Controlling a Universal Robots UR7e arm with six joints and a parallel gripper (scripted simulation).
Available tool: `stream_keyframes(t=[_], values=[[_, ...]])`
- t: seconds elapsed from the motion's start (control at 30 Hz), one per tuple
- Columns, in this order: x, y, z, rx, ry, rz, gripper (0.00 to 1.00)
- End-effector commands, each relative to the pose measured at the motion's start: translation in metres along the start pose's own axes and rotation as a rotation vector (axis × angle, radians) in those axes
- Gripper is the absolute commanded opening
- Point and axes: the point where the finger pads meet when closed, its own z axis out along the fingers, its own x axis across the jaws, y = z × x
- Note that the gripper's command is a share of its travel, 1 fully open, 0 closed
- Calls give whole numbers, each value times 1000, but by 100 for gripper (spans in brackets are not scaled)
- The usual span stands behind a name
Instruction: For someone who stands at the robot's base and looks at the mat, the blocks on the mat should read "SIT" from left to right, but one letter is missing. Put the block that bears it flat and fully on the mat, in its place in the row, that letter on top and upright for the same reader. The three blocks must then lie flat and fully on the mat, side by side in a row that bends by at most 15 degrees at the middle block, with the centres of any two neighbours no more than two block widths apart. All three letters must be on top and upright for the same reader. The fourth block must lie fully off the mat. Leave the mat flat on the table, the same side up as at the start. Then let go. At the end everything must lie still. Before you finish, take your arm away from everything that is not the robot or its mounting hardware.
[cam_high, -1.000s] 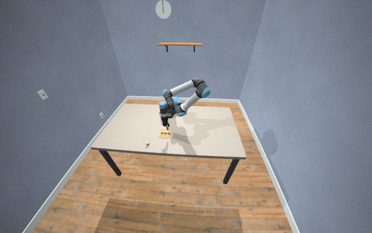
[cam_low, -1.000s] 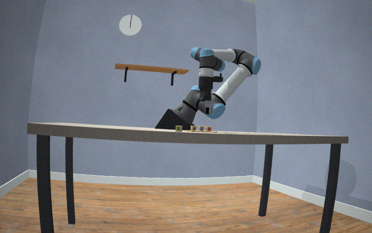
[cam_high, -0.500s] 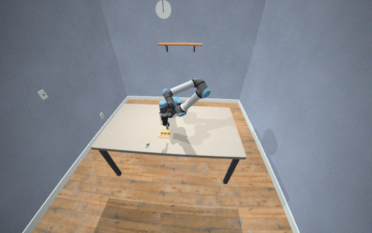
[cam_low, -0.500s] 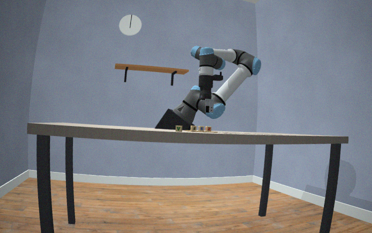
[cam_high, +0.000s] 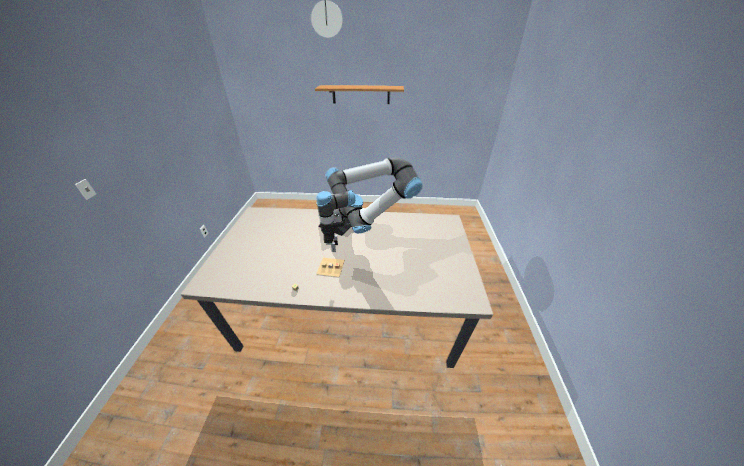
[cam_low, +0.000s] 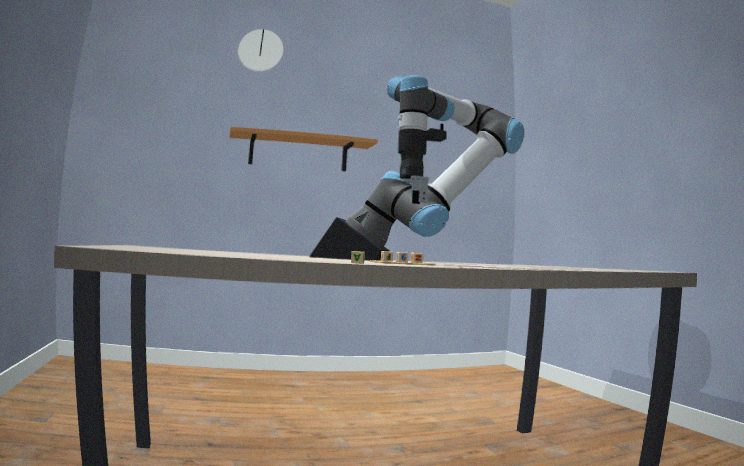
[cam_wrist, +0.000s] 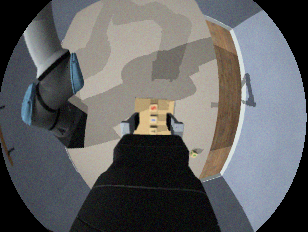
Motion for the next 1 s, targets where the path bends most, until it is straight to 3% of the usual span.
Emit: stream_keyframes(t=[0.0, 0.97], values=[[0, 0, -19, 0, 0, 0, 100], [0, 0, -22, 0, 0, 0, 100]])
